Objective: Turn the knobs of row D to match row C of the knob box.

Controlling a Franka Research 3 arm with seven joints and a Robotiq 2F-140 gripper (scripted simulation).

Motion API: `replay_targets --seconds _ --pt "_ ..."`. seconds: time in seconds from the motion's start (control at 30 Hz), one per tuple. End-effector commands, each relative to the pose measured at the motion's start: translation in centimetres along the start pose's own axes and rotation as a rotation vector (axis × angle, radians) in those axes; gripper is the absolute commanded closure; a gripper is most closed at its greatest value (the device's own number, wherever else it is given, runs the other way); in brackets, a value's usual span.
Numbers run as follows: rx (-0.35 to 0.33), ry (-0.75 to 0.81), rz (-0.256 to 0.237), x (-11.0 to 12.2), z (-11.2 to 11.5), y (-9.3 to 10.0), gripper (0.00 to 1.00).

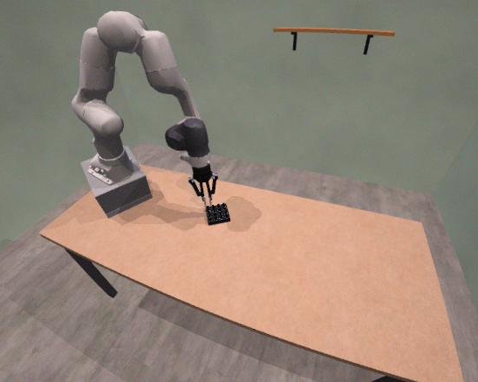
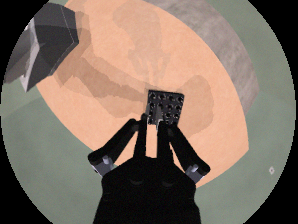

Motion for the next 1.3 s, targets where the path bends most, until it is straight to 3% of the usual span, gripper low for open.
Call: replay_targets --seconds 0.0,0.2,0.27,1.27 --pt "0.003 -0.007 -0.006 -0.2 -0.1 -0.1 0.88" --pt "0.013 0.109 -0.01 -0.3 -0.3 -0.2 0.88" --pt "0.022 0.21 -0.012 -0.4 -0.6 -0.3 0.88" --pt "0.065 0.792 -0.003 -0.6 -1.6 -0.6 0.88"
Point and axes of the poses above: the point where the finger pads meet when closed, its own y axis back along the fingers, its own x axis across the jaws, z = x × y, the point moved 8 cm from there along y, back along the fingers, and after that the axes turned 6 degrees about y, right-handed, at the moved point
